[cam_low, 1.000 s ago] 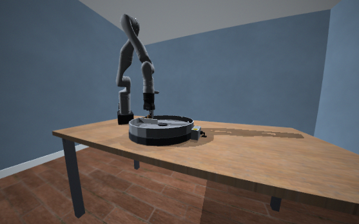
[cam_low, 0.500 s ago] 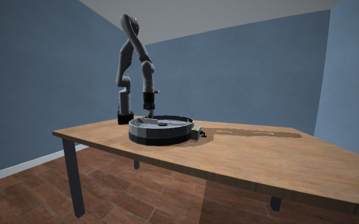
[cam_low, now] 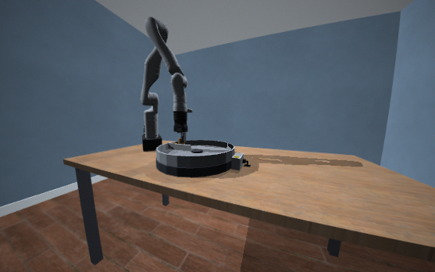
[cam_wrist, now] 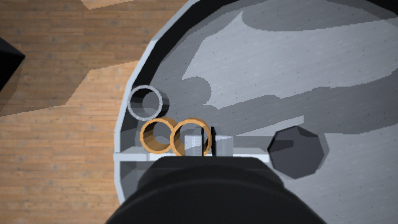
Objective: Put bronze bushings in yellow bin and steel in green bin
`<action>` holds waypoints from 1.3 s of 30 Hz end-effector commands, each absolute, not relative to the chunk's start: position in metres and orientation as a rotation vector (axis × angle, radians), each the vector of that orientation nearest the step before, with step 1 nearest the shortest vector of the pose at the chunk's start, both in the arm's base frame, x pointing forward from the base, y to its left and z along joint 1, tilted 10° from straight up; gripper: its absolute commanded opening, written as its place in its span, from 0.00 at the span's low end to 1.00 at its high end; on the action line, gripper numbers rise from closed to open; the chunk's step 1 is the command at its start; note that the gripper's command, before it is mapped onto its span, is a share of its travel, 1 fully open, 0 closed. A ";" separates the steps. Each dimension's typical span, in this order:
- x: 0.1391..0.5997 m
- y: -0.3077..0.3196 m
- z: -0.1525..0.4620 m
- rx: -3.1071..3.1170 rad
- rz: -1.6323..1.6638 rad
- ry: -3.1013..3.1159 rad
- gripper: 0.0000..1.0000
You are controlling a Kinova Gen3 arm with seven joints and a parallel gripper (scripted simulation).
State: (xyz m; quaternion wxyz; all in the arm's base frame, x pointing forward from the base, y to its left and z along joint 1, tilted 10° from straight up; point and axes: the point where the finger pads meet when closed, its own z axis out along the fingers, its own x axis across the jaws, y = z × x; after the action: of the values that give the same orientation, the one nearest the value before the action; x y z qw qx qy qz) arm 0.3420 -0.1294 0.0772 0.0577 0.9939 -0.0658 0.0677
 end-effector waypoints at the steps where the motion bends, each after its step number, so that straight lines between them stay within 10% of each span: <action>1: 0.343 -0.130 0.079 3.010 0.211 -0.201 0.00; 39: 0.341 -0.129 0.088 3.010 0.210 -0.201 0.00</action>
State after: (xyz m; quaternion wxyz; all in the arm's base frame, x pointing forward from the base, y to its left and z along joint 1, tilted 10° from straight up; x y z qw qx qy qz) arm 0.3409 -0.1287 0.0871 0.0581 0.9938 -0.0662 0.0683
